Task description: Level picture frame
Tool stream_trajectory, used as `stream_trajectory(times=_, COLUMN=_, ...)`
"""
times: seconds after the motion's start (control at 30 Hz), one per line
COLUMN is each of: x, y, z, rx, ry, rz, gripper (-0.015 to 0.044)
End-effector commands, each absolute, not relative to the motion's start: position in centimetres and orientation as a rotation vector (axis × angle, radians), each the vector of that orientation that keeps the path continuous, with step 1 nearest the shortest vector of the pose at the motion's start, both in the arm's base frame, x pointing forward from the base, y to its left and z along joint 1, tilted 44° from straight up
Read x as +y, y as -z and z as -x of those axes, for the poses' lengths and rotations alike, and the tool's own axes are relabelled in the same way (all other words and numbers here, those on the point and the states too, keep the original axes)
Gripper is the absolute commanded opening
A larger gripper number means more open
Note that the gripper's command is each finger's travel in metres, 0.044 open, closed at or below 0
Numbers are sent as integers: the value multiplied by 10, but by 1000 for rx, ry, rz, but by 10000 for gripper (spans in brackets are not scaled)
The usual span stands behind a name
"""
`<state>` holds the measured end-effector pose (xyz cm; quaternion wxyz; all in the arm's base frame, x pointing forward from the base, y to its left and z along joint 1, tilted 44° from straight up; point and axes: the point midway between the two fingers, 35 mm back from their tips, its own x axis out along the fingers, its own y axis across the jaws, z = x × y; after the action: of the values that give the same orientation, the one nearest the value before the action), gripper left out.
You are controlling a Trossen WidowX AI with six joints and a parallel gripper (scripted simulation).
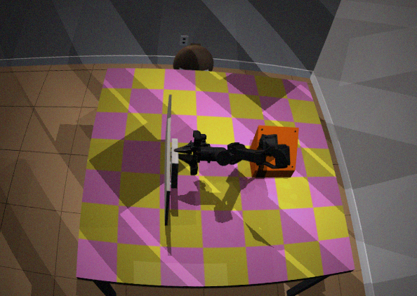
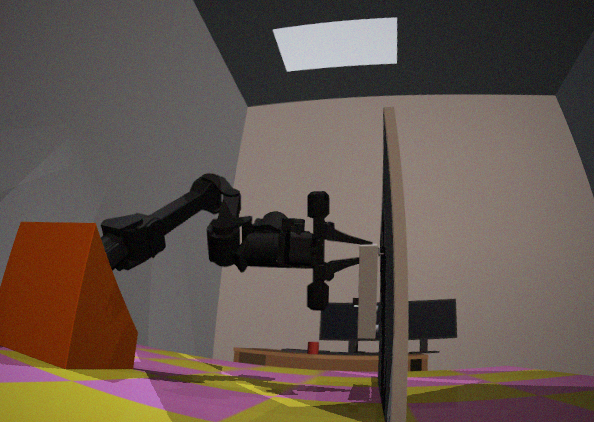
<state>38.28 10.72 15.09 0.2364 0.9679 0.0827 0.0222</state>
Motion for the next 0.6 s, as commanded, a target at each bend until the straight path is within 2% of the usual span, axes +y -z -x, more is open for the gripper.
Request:
stream_trajectory(times=0.0, x=105, y=-154, z=-384, rx=214, ry=-70, rz=-2653, gripper=0)
stream_trajectory(times=0.57, x=105, y=-154, z=-384, rx=214, ry=-70, rz=-2653, gripper=0)
